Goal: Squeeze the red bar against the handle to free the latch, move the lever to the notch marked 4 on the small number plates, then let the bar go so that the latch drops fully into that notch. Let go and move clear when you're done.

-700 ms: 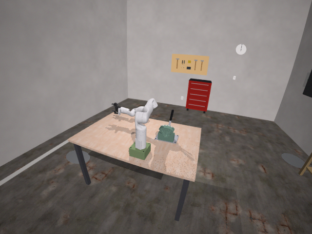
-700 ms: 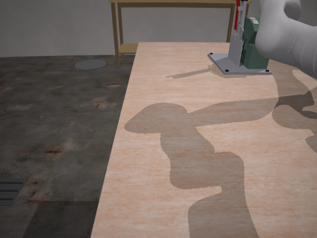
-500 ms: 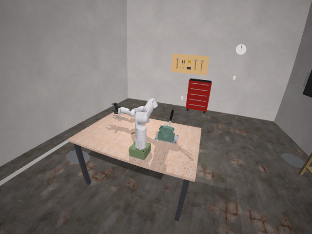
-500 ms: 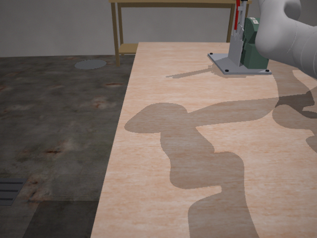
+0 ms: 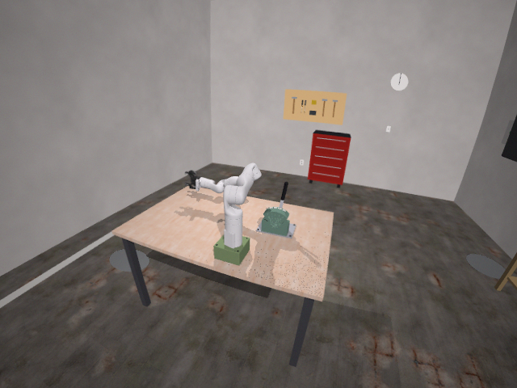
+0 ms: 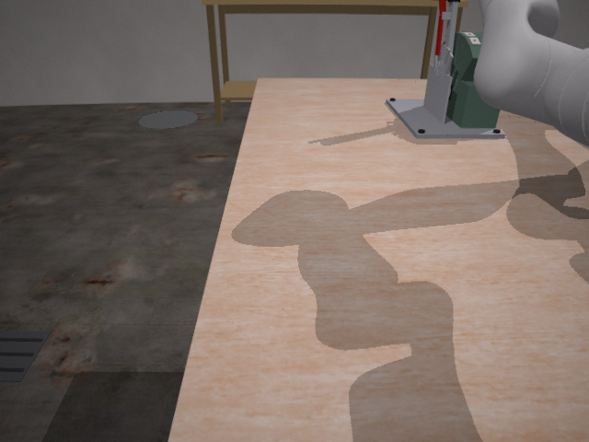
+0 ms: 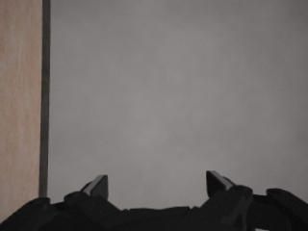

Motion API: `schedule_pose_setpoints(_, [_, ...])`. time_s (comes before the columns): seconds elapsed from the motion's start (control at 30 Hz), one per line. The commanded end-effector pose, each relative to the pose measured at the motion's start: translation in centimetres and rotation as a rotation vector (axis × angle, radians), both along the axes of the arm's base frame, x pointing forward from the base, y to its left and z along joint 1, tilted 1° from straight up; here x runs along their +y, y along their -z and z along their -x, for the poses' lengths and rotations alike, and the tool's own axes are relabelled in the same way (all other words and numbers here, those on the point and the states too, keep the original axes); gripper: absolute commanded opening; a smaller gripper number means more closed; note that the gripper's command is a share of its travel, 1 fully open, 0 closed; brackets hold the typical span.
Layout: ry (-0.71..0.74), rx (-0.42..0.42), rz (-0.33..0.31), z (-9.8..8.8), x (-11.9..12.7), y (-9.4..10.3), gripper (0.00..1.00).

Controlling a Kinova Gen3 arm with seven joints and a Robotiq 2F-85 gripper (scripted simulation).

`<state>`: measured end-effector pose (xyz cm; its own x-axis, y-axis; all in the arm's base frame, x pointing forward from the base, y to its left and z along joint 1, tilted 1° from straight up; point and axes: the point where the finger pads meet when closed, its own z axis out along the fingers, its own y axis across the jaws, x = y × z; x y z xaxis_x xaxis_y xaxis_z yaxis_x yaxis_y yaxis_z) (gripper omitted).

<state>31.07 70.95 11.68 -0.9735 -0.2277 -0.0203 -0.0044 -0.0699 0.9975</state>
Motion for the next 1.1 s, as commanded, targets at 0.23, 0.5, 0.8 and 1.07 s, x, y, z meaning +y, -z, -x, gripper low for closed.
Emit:
schedule_pose_setpoints(0.23, [-0.009, -0.083, -0.021, -1.0, -1.0, -1.5, 1.00])
schedule_pose_setpoints(0.5, [-0.032, -0.245, -0.051, -2.7, -3.3, -3.9, 1.00])
schedule_pose_setpoints(0.8, [-0.113, -0.653, -0.077, -6.3, -10.5, -8.1, 1.00])
schedule_pose_setpoints(1.07, [-0.219, -0.985, -0.035, -9.0, -18.4, -9.8, 1.00])
